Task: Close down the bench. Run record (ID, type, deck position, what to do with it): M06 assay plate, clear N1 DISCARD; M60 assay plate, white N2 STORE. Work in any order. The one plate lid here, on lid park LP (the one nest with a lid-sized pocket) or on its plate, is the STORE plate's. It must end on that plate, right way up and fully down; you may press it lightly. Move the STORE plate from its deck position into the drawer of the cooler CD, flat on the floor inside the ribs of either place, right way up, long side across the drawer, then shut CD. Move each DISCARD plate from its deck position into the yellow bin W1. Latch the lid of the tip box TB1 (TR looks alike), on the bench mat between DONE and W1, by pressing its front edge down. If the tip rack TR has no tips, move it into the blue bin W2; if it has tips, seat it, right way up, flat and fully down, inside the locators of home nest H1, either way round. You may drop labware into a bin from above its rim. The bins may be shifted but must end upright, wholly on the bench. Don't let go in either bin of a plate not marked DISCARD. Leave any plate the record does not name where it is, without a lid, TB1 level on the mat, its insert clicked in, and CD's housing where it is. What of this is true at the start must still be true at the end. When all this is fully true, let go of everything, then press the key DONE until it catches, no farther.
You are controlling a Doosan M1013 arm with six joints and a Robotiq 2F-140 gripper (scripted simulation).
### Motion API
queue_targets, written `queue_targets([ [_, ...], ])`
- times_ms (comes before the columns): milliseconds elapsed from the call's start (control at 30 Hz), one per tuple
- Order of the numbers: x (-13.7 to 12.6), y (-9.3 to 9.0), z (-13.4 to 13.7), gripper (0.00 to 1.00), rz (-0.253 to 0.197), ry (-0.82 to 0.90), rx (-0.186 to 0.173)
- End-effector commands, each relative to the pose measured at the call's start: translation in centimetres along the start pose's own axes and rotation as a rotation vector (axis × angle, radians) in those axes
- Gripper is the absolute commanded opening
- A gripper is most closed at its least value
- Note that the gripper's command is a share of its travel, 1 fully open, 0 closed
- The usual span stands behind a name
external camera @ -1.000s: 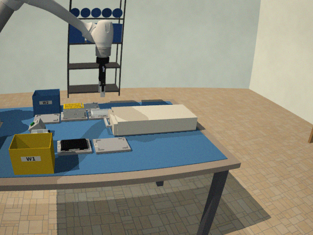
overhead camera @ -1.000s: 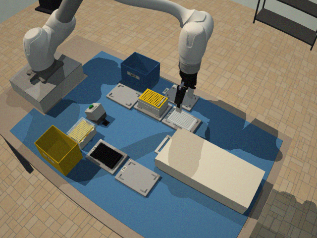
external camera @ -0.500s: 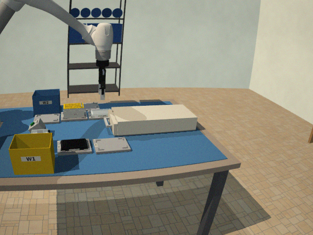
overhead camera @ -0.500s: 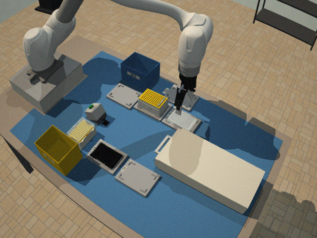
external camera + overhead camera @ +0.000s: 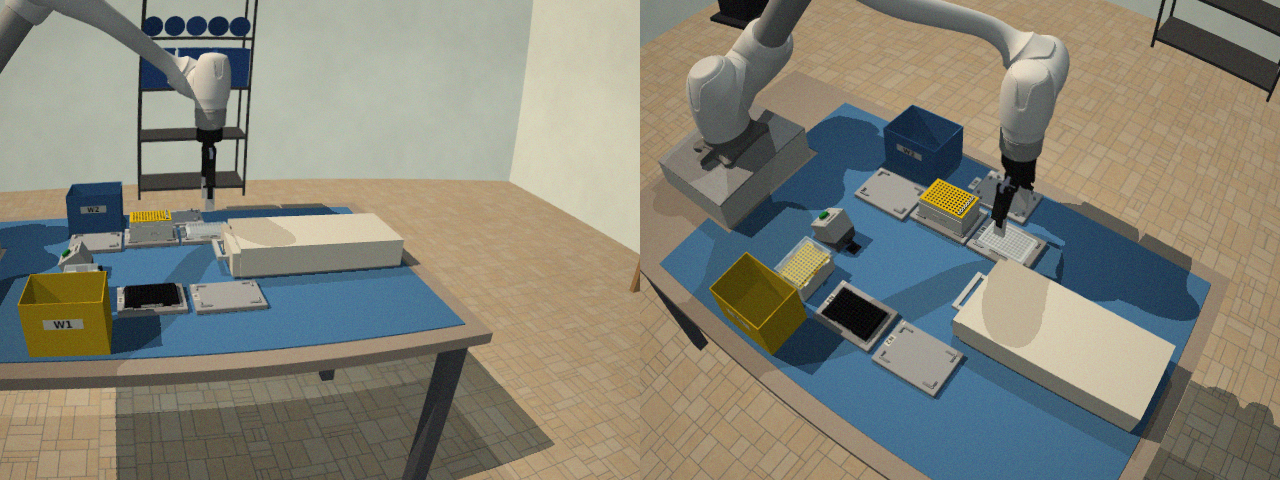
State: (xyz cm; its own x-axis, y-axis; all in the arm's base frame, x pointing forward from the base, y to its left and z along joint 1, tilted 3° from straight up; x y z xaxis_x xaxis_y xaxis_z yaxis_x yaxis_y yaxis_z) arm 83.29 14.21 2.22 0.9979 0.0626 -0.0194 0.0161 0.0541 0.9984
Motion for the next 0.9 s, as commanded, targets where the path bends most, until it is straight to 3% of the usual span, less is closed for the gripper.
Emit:
queue_targets([
  [0,0.0,-0.3,0.0,0.66,0.000,0.000,0.000],
  [867,0.0,-3.5,0.0,0.66,0.000,0.000,0.000],
])
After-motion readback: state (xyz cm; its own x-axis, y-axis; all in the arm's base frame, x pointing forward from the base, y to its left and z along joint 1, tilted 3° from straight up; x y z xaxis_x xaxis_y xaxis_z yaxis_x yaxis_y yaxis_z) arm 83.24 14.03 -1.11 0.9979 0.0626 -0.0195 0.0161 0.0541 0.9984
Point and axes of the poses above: the point where the finger pads meet when closed, its own y axis back along the fingers, its own z axis across the jaws, x = y × z, the point moved 2 cm from there along y, back along the fingers, and after that the axes turned 7 degrees about y, right-handed, at the moved point
